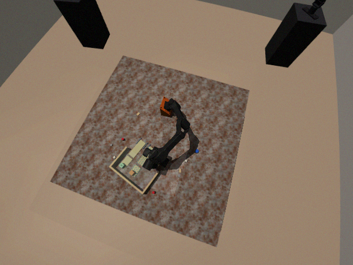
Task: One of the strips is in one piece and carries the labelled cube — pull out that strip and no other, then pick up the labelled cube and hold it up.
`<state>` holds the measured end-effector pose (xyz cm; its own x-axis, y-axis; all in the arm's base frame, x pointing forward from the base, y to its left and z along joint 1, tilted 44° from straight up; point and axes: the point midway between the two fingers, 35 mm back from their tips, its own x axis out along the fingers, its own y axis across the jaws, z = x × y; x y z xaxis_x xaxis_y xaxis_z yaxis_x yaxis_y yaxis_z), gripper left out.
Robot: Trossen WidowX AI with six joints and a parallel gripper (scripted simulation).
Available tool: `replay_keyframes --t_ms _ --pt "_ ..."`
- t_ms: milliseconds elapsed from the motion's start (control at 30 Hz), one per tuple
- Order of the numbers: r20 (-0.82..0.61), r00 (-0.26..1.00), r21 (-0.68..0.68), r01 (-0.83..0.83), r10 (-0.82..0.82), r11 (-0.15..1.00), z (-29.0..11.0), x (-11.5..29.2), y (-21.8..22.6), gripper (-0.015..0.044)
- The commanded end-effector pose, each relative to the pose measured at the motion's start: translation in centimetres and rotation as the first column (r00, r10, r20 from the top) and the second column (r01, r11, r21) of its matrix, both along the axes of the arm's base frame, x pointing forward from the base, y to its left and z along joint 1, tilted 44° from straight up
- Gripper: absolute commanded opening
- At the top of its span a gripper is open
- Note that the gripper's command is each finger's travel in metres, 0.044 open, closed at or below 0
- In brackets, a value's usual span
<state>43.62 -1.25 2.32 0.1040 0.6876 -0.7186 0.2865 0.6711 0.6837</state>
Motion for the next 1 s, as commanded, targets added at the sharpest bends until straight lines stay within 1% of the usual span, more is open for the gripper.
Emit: replay_keyframes --t_ms 0,267,433,967 --pt "-0.004 1.0 -0.002 0.0 0.0 1.0 0.6 -1.7 -0.8 0.0" --pt "-0.007 1.0 0.001 0.001 -0.001 1.0 1.4 -4.4 -1.7 0.0" --pt "-0.007 1.0 0.001 0.001 -0.001 1.0 1.4 -4.9 -1.7 0.0" --pt "-0.011 1.0 0.001 0.001 -0.001 1.0 0.9 -10.4 -1.6 0.0"
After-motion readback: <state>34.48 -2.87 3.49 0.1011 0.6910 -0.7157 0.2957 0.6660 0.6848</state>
